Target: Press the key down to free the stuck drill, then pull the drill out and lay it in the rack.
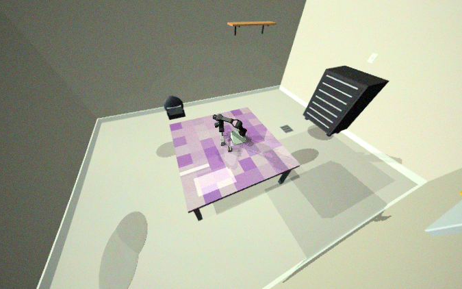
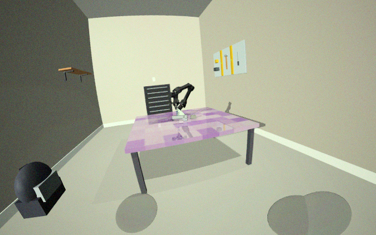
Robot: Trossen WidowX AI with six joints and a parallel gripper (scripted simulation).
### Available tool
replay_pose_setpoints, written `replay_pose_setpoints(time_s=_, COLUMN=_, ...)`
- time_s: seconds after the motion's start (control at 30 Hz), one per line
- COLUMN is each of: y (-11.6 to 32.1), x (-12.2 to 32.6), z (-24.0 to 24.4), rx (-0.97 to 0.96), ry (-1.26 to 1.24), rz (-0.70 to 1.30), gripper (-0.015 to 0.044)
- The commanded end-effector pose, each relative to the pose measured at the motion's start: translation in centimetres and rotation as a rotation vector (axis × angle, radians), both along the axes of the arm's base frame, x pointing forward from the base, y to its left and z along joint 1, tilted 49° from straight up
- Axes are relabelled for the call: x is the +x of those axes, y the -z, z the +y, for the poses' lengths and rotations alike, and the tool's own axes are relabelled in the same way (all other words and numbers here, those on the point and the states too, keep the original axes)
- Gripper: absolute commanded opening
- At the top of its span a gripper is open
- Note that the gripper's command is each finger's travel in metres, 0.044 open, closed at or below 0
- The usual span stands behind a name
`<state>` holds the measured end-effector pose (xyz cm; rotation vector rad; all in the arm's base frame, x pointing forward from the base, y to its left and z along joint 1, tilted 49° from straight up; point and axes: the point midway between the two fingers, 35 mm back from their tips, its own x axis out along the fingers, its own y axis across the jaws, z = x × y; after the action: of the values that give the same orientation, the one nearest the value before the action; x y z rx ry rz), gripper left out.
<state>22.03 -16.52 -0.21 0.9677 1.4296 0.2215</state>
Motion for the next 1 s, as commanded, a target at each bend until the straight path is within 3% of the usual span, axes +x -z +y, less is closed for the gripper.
replay_pose_setpoints(time_s=0.0, y=-0.3, x=-0.4, z=0.9, rx=0.067, ry=-0.012, rz=-0.042, gripper=0.0000)
replay_pose_setpoints(time_s=0.97, y=1.0, x=0.1, z=2.1, rx=0.068, ry=-0.012, rz=-0.042, gripper=0.0000)
